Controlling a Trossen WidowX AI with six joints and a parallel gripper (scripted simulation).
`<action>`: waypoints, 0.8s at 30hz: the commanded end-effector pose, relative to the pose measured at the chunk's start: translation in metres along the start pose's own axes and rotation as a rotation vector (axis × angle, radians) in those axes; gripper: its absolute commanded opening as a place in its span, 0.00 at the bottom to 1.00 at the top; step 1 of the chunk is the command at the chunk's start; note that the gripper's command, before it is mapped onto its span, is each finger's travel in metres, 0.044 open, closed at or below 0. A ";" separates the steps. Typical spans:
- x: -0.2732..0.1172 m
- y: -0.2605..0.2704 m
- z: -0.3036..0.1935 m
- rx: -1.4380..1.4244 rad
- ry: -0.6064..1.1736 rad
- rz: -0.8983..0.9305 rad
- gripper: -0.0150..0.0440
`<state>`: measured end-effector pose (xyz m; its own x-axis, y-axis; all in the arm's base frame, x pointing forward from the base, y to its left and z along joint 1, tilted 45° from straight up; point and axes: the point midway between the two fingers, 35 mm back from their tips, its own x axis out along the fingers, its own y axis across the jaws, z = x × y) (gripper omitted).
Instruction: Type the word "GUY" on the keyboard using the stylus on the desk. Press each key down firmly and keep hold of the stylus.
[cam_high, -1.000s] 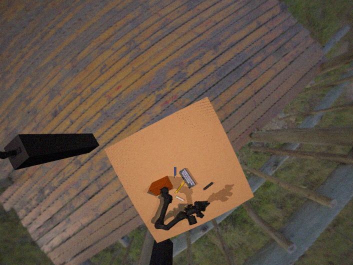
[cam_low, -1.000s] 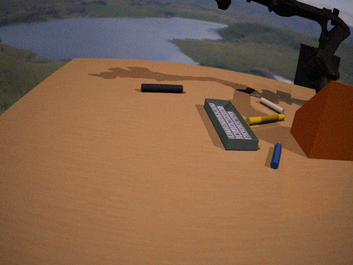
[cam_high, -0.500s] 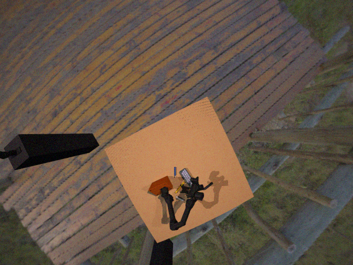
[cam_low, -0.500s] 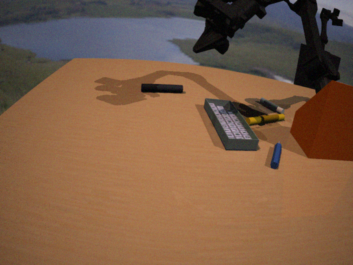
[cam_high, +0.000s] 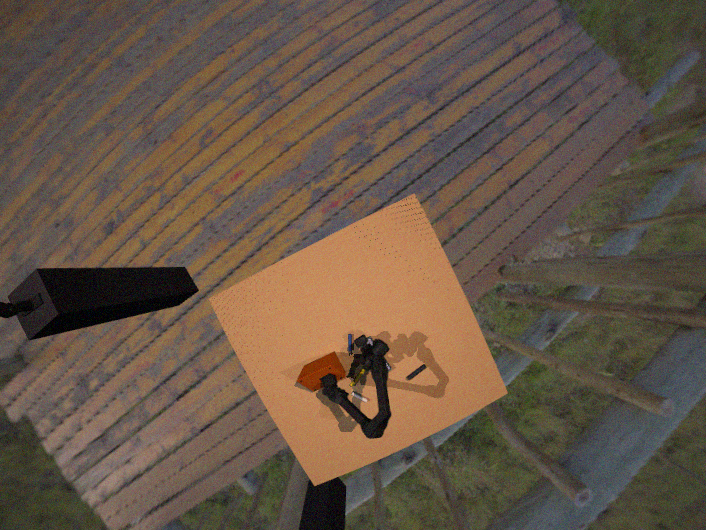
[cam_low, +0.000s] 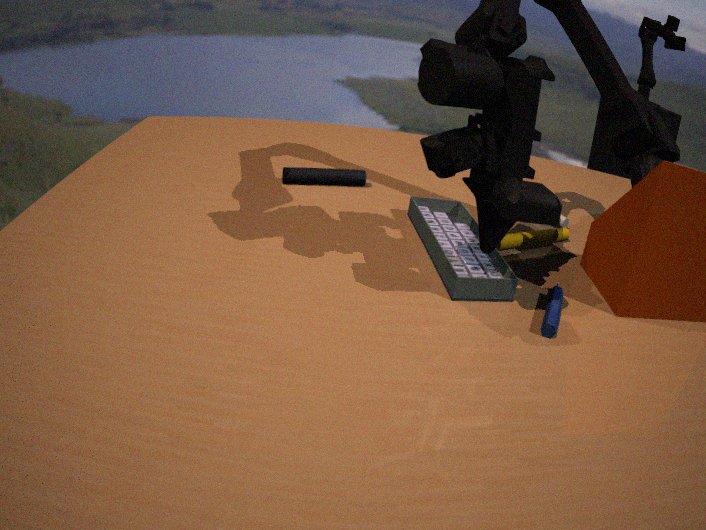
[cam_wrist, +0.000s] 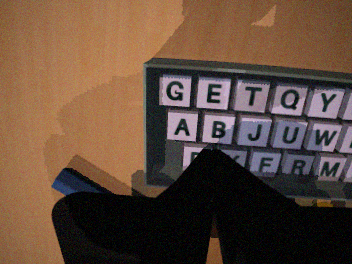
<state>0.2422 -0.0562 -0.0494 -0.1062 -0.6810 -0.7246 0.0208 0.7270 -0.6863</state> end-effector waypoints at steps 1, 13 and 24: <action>-0.001 -0.001 0.004 0.005 -0.001 -0.018 0.25; -0.002 -0.071 0.004 0.004 -0.001 -0.021 0.25; -0.002 -0.073 0.004 0.004 -0.001 -0.021 0.25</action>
<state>0.2479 -0.1081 0.0025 -0.0992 -0.6962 -0.7110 0.0333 0.7118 -0.7016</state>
